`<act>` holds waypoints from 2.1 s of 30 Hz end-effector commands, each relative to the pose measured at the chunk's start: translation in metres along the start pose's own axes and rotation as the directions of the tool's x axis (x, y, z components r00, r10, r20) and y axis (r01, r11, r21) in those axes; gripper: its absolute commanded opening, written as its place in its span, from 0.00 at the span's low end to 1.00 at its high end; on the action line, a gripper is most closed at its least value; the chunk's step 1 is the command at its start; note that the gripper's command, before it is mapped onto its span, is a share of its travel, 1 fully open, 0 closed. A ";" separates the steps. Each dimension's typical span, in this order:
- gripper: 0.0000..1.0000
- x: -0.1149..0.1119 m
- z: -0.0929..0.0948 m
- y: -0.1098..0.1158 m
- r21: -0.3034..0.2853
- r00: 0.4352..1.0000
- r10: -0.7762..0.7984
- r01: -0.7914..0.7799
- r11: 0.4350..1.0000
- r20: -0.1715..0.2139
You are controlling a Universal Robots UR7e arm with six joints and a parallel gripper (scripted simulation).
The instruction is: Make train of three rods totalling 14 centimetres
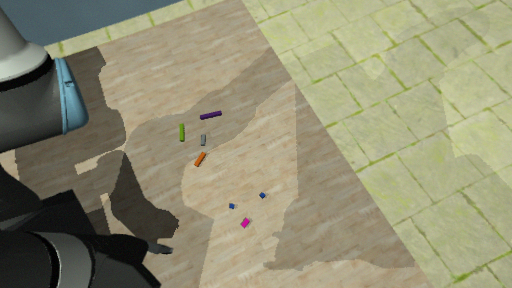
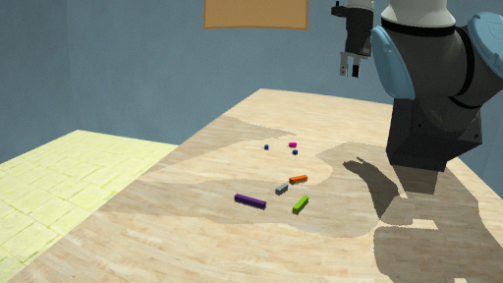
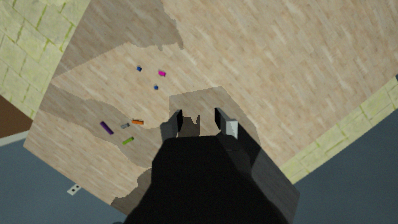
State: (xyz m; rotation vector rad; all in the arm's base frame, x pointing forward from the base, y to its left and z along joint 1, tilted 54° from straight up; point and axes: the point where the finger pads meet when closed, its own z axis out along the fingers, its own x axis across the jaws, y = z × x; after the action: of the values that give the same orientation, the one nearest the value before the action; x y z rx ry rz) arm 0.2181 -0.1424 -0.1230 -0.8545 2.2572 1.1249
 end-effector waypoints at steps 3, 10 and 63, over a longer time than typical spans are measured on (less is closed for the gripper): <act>1.00 0.000 0.000 0.000 0.001 1.000 0.000 0.000 1.000 -0.001; 1.00 0.000 0.000 0.000 0.001 1.000 0.000 0.000 1.000 -0.001; 1.00 -0.055 0.034 -0.085 -0.018 0.628 -0.777 0.777 0.629 -0.047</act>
State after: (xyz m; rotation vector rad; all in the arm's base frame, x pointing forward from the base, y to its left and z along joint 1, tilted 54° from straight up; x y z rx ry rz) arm 0.3047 -0.1400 -0.1469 -1.5513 1.7025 0.7387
